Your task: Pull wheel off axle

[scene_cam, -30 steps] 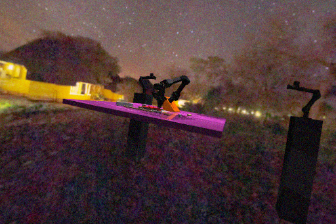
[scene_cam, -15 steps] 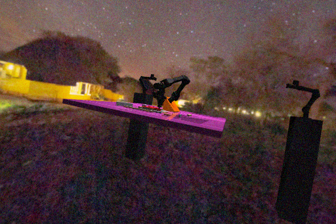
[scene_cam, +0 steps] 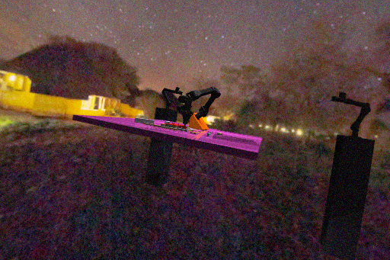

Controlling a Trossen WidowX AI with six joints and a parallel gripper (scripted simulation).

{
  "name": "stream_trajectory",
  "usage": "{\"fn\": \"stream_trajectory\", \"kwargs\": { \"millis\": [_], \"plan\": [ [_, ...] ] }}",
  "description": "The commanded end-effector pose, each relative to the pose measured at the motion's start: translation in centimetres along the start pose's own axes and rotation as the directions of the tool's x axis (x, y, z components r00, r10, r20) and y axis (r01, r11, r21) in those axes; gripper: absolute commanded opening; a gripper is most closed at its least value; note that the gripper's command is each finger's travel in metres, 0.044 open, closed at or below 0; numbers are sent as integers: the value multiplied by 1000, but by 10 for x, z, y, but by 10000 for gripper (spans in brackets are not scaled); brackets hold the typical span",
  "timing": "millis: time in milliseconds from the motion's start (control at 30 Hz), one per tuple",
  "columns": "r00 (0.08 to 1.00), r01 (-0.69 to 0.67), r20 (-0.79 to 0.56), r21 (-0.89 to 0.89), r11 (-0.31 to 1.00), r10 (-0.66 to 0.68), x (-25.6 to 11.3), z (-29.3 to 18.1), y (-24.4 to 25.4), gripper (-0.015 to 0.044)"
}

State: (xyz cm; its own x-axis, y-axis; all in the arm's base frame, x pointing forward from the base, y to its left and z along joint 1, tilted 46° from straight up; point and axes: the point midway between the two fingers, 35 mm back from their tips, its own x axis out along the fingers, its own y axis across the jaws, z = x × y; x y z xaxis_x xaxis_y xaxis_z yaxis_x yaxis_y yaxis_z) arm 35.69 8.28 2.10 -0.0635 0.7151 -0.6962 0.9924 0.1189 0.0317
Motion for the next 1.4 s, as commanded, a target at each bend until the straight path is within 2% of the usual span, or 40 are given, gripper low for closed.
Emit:
{"fn": "stream_trajectory", "kwargs": {
  "millis": [0,1367],
  "plan": [
    [1000,-2,4,-3,1000,2,-3,1,0,0],
    [1000,-4,4,-1,1000,4,-17,1,0,0]
  ]
}}
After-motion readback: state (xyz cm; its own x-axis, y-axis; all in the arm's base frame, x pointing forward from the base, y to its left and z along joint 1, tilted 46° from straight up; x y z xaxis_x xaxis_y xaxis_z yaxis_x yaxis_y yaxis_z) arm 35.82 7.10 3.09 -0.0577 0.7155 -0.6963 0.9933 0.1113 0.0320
